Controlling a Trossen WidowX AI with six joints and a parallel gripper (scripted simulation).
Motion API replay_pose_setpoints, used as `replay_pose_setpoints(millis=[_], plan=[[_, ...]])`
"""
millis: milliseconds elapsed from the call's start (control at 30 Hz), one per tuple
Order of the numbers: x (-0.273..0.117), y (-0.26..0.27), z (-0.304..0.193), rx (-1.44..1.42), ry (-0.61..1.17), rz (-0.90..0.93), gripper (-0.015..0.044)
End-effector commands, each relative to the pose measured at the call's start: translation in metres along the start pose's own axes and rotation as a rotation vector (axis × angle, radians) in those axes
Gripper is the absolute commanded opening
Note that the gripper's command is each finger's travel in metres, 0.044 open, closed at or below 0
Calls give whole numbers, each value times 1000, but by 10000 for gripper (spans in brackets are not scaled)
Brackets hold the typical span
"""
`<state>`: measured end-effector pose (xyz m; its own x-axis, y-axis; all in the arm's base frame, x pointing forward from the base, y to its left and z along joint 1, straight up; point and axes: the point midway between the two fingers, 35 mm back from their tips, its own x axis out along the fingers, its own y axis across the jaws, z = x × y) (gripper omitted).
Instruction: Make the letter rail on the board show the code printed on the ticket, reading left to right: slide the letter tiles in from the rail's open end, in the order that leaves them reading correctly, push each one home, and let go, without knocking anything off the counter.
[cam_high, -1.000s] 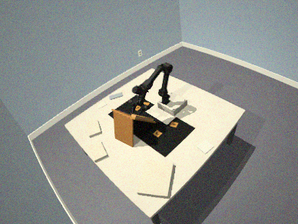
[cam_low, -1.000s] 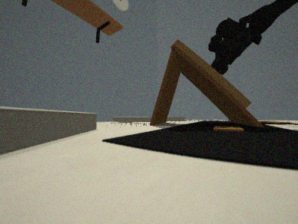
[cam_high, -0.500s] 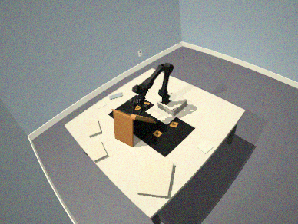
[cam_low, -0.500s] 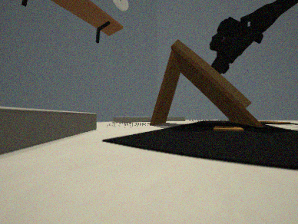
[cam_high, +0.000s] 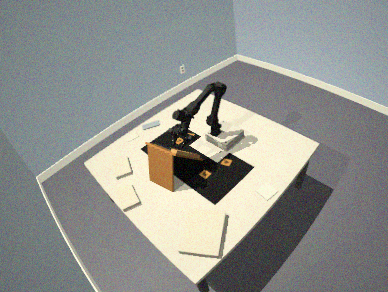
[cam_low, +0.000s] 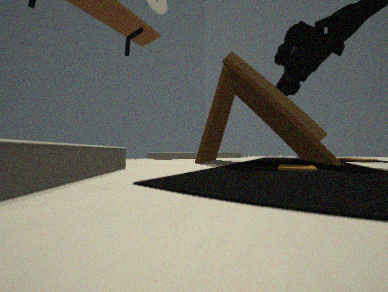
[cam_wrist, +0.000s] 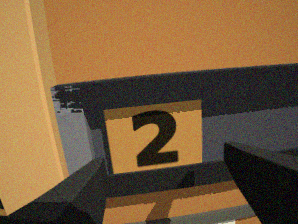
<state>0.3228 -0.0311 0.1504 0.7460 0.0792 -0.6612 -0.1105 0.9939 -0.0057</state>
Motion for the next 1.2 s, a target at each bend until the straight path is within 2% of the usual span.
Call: replay_pose_setpoints(millis=[0, 1167], plan=[[-3, 0, 0, -4, -5, 2, 295], [-16, 0, -1, -4, -4, 2, 295]])
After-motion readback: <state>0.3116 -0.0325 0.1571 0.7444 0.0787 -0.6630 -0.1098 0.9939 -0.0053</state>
